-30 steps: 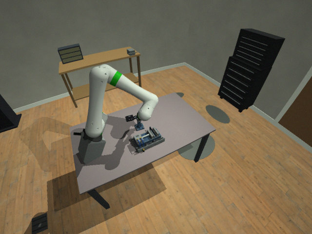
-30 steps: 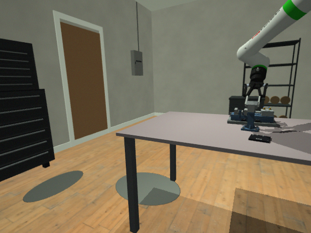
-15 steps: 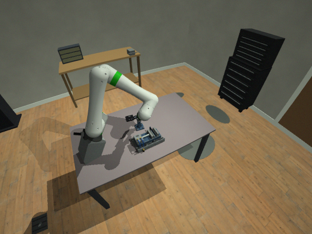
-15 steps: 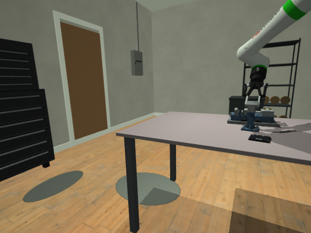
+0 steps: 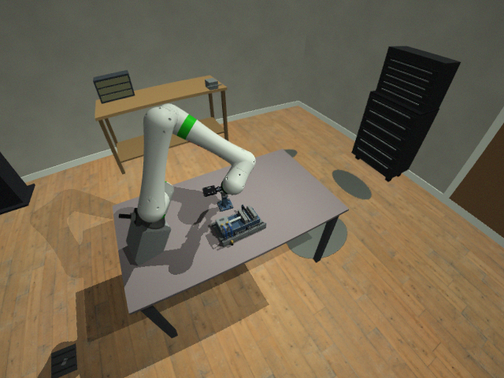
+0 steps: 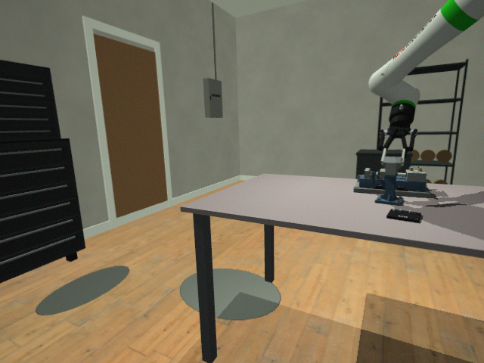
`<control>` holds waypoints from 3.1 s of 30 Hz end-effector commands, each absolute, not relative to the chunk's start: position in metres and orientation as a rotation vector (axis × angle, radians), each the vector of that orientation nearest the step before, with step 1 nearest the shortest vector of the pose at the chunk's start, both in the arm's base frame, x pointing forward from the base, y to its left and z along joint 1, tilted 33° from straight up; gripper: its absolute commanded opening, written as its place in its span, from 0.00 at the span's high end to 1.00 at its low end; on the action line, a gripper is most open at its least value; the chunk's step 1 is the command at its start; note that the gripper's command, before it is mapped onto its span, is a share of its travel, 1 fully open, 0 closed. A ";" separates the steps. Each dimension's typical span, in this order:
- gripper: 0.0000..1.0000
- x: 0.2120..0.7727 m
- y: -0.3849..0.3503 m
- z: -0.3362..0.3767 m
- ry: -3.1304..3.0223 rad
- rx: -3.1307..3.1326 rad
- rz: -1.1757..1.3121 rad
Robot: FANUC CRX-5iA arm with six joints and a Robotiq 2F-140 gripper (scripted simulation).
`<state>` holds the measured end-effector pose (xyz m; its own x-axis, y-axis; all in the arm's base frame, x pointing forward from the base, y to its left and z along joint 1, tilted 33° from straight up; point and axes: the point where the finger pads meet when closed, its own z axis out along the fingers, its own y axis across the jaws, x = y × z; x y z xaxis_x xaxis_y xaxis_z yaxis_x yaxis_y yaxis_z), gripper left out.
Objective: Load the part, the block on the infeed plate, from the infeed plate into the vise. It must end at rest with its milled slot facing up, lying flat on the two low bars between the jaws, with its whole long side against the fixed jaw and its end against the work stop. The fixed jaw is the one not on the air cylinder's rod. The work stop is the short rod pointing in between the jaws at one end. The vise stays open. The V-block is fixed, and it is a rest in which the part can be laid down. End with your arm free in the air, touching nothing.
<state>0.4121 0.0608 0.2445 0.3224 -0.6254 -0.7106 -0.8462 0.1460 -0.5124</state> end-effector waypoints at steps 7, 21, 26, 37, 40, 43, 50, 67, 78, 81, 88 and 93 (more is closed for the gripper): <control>1.00 0.411 0.060 0.247 1.384 -1.560 0.269; 1.00 0.407 0.060 0.253 1.384 -1.560 0.269; 1.00 0.405 0.059 0.255 1.384 -1.560 0.269; 1.00 0.402 0.059 0.260 1.384 -1.560 0.269; 1.00 0.402 0.059 0.261 1.384 -1.560 0.269; 1.00 0.401 0.059 0.262 1.384 -1.560 0.269; 1.00 0.399 0.058 0.265 1.384 -1.560 0.269; 1.00 0.398 0.058 0.267 1.384 -1.560 0.269; 1.00 0.398 0.058 0.267 1.384 -1.560 0.269; 1.00 0.398 0.058 0.267 1.384 -1.560 0.269; 1.00 0.398 0.058 0.267 1.384 -1.560 0.269; 1.00 0.398 0.058 0.267 1.384 -1.560 0.269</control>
<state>0.3979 0.0581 0.2670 0.3224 -0.6254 -0.7106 -0.8462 0.1460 -0.5124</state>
